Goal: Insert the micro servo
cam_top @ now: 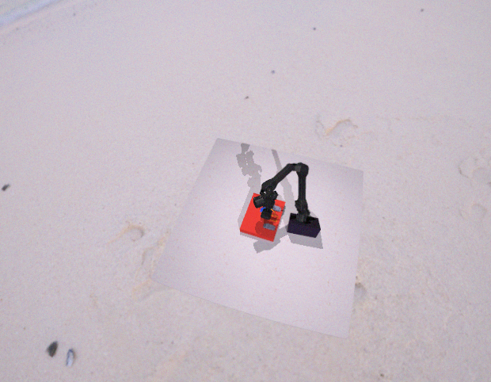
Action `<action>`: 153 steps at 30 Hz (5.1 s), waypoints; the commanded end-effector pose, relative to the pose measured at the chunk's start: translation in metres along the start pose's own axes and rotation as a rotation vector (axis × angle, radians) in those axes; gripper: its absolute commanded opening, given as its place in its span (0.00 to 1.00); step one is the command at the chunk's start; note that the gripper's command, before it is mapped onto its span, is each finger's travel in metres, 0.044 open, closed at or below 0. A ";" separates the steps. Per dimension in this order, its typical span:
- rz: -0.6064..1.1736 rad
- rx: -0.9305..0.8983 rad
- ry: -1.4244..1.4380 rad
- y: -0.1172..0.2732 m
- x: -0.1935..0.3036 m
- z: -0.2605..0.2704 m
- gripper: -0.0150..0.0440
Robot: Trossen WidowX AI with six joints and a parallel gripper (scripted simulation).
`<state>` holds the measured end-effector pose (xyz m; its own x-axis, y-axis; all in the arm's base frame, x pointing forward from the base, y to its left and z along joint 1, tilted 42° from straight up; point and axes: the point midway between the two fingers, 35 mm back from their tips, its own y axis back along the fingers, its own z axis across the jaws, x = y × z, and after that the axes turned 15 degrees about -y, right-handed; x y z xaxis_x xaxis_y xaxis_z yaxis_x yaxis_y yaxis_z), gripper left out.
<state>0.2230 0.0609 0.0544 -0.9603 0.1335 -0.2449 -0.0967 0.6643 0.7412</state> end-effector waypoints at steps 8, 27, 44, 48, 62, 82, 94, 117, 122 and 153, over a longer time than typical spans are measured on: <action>0.002 -0.007 -0.004 0.001 0.046 -0.013 0.25; 0.002 -0.007 -0.005 -0.019 0.046 -0.012 0.25; 0.002 -0.007 -0.005 -0.019 0.045 -0.013 0.25; 0.002 -0.006 -0.005 -0.021 0.045 -0.013 0.25; 0.001 -0.006 -0.005 -0.034 0.045 -0.013 0.25; 0.001 -0.006 -0.005 -0.051 0.045 -0.013 0.25; 0.001 -0.005 -0.005 -0.062 0.044 -0.013 0.25; 0.002 -0.007 -0.005 -0.037 0.047 -0.013 0.57; 0.002 -0.006 -0.005 -0.032 0.046 -0.013 0.57; -0.006 -0.022 -0.022 0.080 -0.050 0.009 1.00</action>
<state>0.2680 0.1127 0.1166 -0.9551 0.1315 -0.2654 -0.1190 0.6501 0.7504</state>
